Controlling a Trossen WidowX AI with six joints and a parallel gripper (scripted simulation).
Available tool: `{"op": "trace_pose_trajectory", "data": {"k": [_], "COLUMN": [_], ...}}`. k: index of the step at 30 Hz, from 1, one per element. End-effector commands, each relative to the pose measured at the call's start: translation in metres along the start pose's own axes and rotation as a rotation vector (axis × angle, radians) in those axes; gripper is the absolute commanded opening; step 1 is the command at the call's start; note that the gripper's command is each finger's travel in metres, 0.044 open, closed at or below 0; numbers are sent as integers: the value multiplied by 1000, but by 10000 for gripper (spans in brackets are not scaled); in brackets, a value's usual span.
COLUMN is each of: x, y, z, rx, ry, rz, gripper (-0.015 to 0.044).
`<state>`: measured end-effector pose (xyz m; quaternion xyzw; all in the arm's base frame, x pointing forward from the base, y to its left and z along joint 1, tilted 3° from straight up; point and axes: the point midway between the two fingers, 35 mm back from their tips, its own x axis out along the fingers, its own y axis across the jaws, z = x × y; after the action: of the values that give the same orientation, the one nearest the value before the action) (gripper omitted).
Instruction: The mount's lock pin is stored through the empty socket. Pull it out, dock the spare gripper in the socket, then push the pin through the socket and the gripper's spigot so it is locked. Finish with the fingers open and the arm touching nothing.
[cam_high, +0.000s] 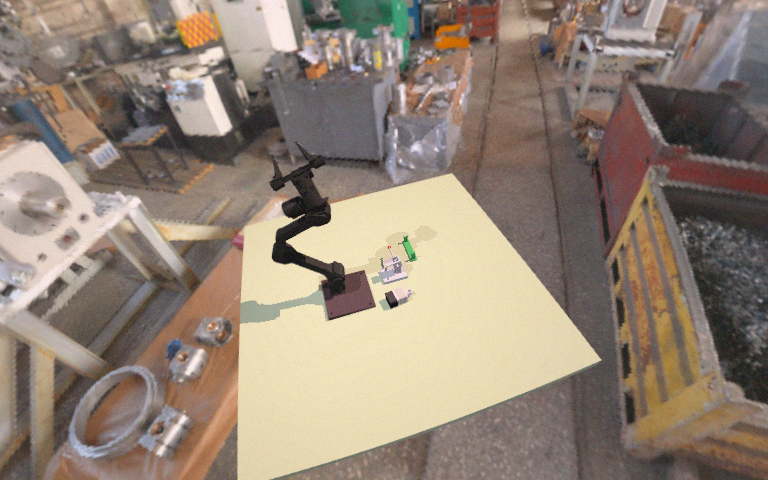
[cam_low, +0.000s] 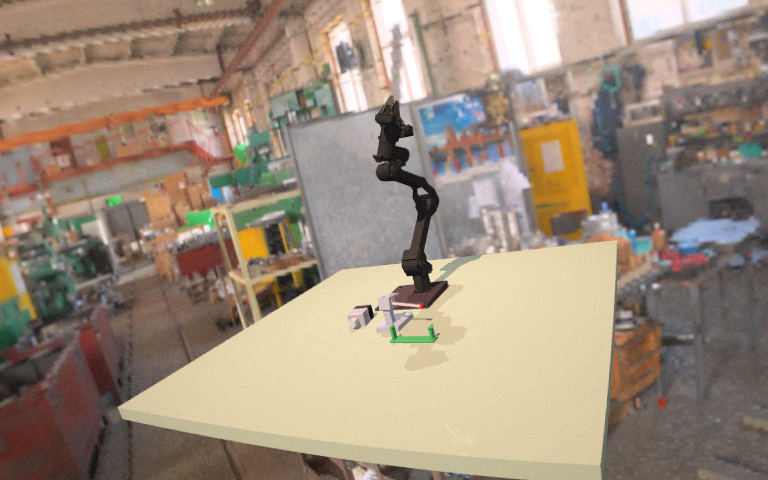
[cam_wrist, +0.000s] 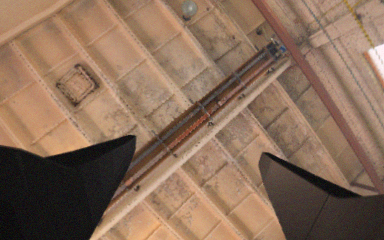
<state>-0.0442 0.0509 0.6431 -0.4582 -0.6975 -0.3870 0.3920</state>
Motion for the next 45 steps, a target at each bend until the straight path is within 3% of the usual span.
{"op": "trace_pose_trajectory", "data": {"k": [1, 4, 15, 27, 36, 45], "x": [-1, -9, -59, -172, -274, -369], "y": [2, 37, 188, 316, 360, 353], "z": [-1, -18, -54, -28, 23, 83], "rx": [4, 57, 292, 507, 624, 690], "ry": [6, 87, 339, 544, 636, 658], "rz": [6, 100, 601, 1189, 1663, 2162], "gripper": [374, 300, 300, 300, 300, 300]}}
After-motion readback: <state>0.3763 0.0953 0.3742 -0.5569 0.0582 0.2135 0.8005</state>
